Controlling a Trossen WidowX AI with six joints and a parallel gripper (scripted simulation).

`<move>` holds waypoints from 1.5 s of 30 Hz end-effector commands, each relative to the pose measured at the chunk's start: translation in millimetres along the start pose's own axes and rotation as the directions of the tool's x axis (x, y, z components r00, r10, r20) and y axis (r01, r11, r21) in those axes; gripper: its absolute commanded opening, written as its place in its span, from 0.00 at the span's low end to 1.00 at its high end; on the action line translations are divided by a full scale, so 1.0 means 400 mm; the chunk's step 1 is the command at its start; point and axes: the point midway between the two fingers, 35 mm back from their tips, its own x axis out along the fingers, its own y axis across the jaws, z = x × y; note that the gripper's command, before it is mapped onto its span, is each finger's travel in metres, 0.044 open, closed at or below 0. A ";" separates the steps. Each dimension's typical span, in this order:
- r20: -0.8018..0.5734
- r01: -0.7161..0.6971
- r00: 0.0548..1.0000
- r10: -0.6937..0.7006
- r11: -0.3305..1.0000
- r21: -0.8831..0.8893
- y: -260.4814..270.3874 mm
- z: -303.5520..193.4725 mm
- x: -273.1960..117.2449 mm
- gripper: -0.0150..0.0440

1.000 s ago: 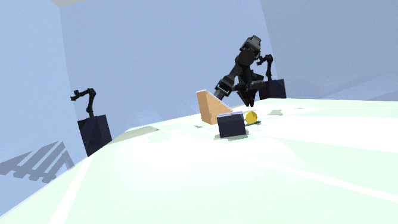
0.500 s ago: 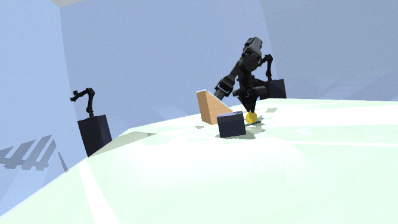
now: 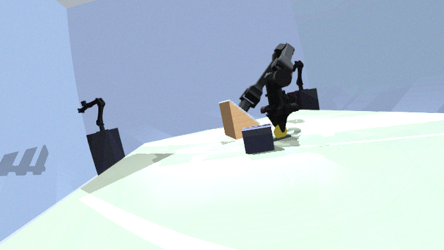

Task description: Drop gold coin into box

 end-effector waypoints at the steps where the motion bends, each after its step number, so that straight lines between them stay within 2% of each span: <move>1: 0.005 -0.006 1.000 0.006 1.000 0.008 0.007 0.000 0.017 0.53; 10: 0.008 -0.007 1.000 0.007 1.000 0.008 0.010 0.002 0.046 0.53; 16: 0.008 -0.007 1.000 0.007 1.000 0.008 0.010 0.002 0.046 0.26; 26: 0.007 -0.006 1.000 0.006 1.000 0.008 0.009 0.001 0.042 0.25; 45: -0.003 -0.005 1.000 0.005 1.000 0.009 -0.004 -0.006 -0.069 0.25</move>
